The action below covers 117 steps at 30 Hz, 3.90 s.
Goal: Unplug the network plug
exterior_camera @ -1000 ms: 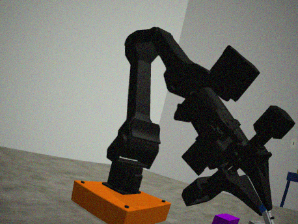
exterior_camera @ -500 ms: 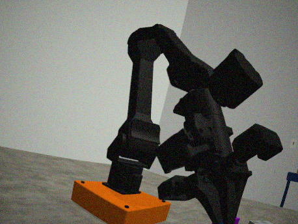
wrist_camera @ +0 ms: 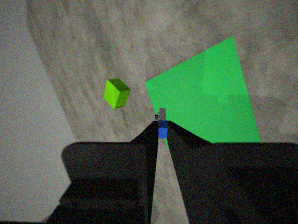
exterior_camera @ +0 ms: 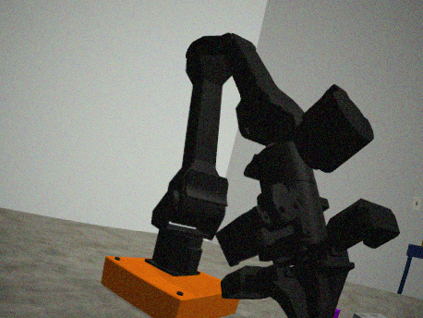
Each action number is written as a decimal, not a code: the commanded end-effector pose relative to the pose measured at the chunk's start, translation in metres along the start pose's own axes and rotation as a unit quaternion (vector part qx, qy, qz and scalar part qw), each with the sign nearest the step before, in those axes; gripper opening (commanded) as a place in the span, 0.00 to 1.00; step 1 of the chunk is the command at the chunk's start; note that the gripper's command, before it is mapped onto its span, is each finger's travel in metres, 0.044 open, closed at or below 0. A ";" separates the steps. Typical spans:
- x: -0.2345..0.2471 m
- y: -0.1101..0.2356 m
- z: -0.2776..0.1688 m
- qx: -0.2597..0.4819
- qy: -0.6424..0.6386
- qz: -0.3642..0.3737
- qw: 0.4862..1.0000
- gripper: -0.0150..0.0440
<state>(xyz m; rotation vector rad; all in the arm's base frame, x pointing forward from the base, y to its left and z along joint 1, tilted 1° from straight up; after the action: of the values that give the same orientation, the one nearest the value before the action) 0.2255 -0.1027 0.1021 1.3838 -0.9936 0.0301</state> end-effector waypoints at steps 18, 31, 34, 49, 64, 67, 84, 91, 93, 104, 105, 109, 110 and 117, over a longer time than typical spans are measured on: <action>-0.018 -0.025 0.005 -0.003 -0.004 -0.004 1.000 0.25; -0.025 -0.033 0.006 -0.002 -0.005 -0.005 1.000 0.25; -0.025 -0.034 0.006 -0.002 -0.005 -0.005 1.000 0.25; -0.026 -0.037 0.005 -0.002 -0.005 -0.005 1.000 0.25; -0.025 -0.035 0.005 0.000 -0.002 -0.003 1.000 0.52; -0.025 -0.035 0.005 0.000 -0.002 -0.003 1.000 0.52; -0.024 -0.022 0.005 -0.001 -0.003 -0.004 1.000 0.52; -0.024 -0.017 0.005 -0.001 -0.003 -0.004 1.000 0.52; -0.024 -0.015 0.005 -0.001 -0.003 -0.004 1.000 0.52; -0.024 -0.007 0.006 -0.002 -0.004 -0.005 1.000 0.52; -0.024 -0.007 0.006 -0.002 -0.004 -0.005 1.000 0.52; -0.019 -0.003 0.005 -0.002 -0.004 -0.005 1.000 0.52; -0.018 -0.002 0.004 -0.002 -0.004 -0.005 1.000 0.52; -0.011 0.006 0.003 -0.002 -0.004 -0.005 1.000 0.52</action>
<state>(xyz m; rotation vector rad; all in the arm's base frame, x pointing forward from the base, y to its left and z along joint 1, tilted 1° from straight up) 0.2126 -0.0970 0.0930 1.3898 -0.9842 0.0067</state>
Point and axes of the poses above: the point midway between the two fingers, 35 mm back from their tips, its own y axis back along the fingers, its own x axis across the jaws, z = x × y, the point moved 6 cm from there along y, back along the fingers, and after that the axes turned 13 degrees about -y, right-handed, at the moved point
